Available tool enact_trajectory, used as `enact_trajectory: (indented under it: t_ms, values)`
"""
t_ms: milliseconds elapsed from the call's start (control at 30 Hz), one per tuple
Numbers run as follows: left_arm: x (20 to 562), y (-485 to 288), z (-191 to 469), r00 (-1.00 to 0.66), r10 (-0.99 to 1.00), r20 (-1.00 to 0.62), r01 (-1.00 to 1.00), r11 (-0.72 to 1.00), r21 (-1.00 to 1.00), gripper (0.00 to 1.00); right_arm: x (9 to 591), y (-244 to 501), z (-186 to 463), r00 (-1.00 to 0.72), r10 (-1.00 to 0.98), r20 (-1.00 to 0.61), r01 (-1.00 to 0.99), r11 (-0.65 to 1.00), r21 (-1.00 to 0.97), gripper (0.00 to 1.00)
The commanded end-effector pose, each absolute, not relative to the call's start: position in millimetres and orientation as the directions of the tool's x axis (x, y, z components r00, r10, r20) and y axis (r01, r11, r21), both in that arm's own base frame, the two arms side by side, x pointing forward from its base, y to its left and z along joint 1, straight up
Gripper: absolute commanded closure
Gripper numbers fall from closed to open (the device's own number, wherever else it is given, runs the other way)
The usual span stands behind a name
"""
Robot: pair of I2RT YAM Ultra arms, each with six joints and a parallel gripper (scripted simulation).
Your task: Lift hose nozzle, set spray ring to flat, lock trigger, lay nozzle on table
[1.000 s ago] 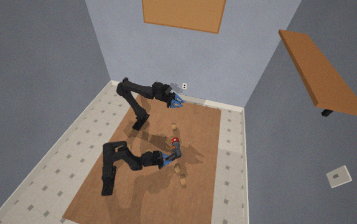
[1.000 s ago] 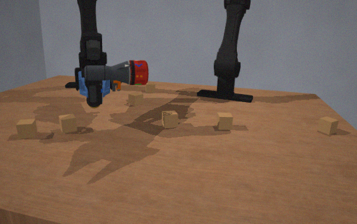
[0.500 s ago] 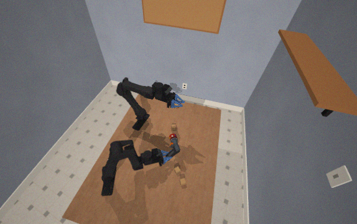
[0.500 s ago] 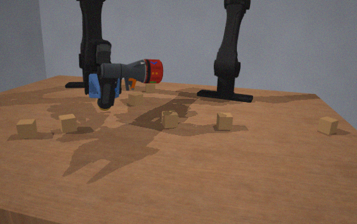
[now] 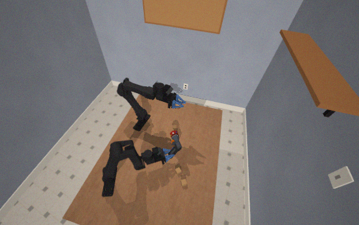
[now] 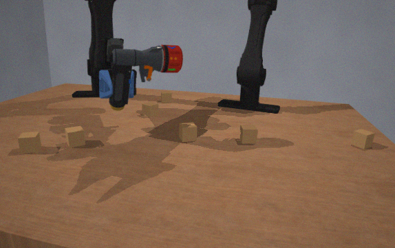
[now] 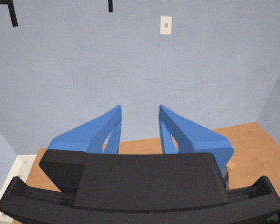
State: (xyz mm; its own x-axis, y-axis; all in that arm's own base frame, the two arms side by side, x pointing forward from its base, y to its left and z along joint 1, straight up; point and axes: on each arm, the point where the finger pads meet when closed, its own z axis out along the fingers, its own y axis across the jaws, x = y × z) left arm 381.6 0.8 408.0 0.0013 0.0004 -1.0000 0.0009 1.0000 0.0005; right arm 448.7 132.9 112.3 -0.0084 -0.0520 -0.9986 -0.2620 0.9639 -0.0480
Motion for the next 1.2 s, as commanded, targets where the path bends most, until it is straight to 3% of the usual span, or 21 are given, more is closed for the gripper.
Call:
enact_trajectory:
  t_ms: [0, 1167]
  values:
    - [376.7, 3.7, 409.4, 0.016, -0.005, -1.0, -0.009, 1.0, -0.006, 0.63, 456.2, 140.6, 181.3, 0.195, 0.034, -0.98, -0.263, 0.965, -0.019, 0.64]
    - [376.7, 3.7, 409.4, 0.016, -0.005, -1.0, -0.009, 1.0, -0.006, 0.63, 454.3, 136.7, 186.2, 0.204, 0.036, -0.978, -0.255, 0.967, -0.018, 0.64]
